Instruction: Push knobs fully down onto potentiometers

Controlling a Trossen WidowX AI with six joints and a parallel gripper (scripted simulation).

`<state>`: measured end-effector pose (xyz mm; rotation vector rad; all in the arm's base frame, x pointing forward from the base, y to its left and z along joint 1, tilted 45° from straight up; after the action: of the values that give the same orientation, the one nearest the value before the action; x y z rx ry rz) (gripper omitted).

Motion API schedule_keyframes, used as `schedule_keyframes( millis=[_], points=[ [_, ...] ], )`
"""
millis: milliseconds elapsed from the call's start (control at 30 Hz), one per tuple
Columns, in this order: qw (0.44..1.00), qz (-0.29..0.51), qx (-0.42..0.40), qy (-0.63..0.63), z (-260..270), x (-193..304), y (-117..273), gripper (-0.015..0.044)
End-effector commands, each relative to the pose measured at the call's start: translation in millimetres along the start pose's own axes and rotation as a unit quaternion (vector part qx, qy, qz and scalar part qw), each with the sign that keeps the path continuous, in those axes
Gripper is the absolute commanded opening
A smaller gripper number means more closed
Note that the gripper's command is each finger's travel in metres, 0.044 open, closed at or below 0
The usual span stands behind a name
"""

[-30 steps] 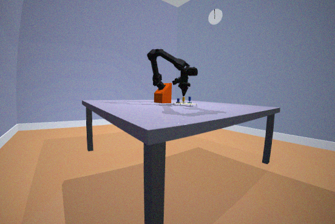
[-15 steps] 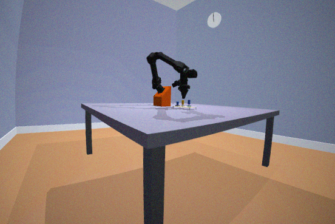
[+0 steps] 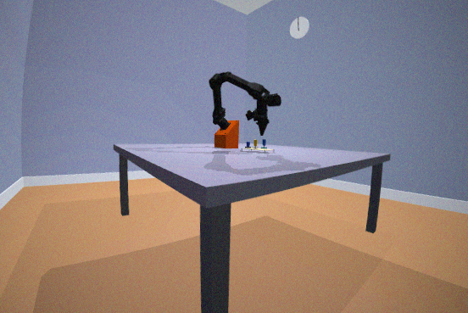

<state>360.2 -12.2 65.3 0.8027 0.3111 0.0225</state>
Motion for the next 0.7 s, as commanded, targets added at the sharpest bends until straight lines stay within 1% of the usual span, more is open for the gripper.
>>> schedule_keyframes(
  millis=[0, 133, 400, 667],
  points=[
    [0.997, -0.007, 0.005, -0.072, -2, 11, 1, 0.0000],
    [0.994, -0.012, 0.006, -0.113, -2, 16, 2, 0.0000],
    [0.994, -0.012, 0.006, -0.113, -2, 16, 5, 0.0000],
    [0.994, -0.012, 0.006, -0.113, -2, 16, -5, 0.0000]
  ],
)
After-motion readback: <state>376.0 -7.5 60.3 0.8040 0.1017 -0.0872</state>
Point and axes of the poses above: the point midway between the two fingers, 35 mm back from their tips, its own y axis back along the fingers, its own z axis across the jaws, x = y × z, the point moved 10 cm from there along y, back along the fingers, and after that the axes turned 14 degrees about -y, right-handed, at the moved point
